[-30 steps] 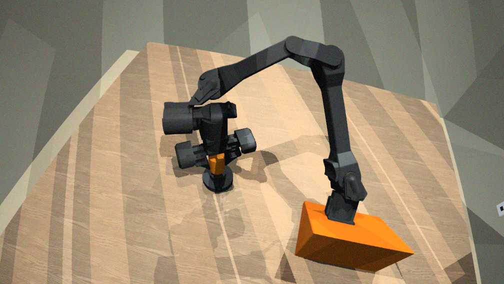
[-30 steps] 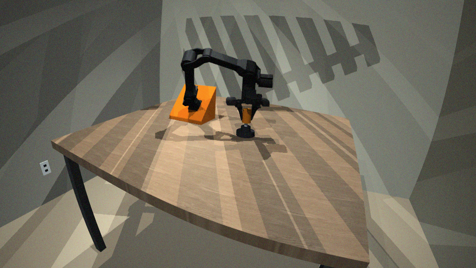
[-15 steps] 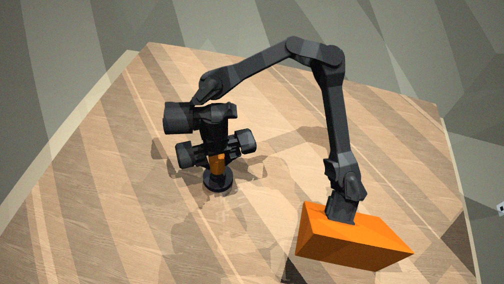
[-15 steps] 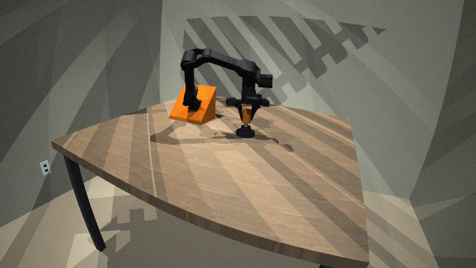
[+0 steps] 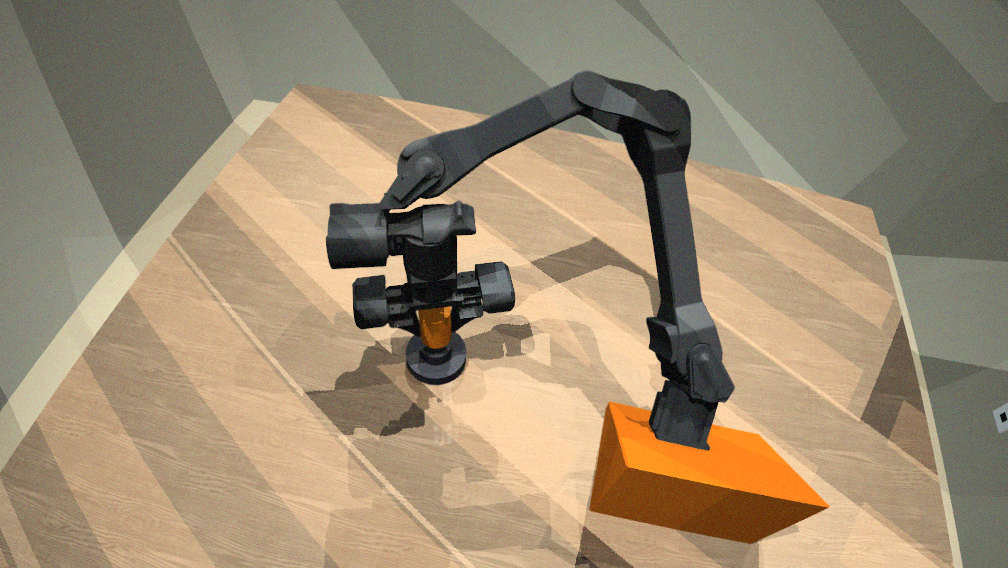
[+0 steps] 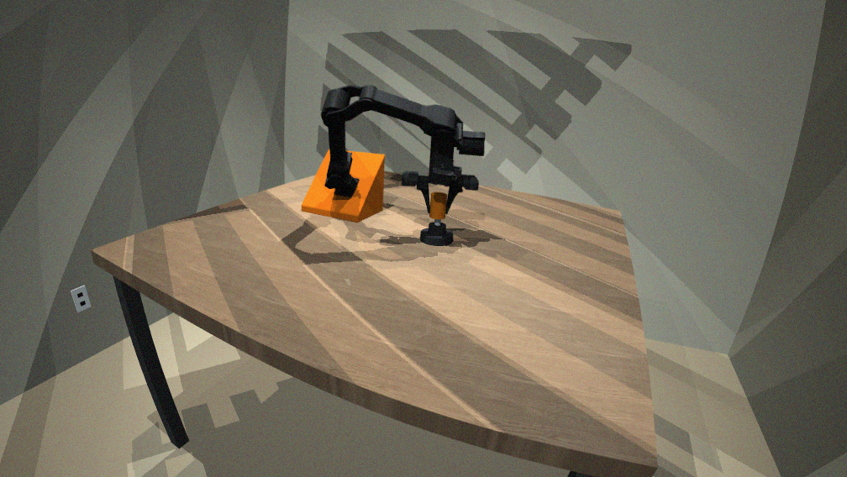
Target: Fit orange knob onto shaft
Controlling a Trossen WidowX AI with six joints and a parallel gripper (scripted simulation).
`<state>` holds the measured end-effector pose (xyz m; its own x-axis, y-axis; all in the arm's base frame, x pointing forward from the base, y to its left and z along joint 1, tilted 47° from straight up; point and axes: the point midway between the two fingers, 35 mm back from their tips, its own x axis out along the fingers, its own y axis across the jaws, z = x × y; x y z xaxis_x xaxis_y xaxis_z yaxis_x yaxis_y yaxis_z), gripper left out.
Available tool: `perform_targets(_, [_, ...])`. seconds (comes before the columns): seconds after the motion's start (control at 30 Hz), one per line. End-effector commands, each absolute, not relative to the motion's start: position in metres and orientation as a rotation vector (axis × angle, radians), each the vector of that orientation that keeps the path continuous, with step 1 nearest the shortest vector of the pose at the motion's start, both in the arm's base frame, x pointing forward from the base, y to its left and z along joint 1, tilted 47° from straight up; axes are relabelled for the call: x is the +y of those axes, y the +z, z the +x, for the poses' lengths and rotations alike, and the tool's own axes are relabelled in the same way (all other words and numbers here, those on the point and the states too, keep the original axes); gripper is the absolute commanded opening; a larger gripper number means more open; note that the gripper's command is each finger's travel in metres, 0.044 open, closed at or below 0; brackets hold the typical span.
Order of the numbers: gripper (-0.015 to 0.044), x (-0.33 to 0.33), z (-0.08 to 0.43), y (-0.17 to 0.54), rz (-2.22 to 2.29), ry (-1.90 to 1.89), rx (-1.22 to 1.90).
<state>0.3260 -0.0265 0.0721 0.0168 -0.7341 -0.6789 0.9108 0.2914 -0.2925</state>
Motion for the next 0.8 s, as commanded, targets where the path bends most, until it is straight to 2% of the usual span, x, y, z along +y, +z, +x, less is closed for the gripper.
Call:
perform_targets(0.0, [0.0000, -0.0249, 0.3287, 0.0717, 0.314, -1.328, 0.816])
perform_targets(0.77, [0.0000, -0.0270, 0.3264, 0.0703, 0.314, -1.328, 0.816])
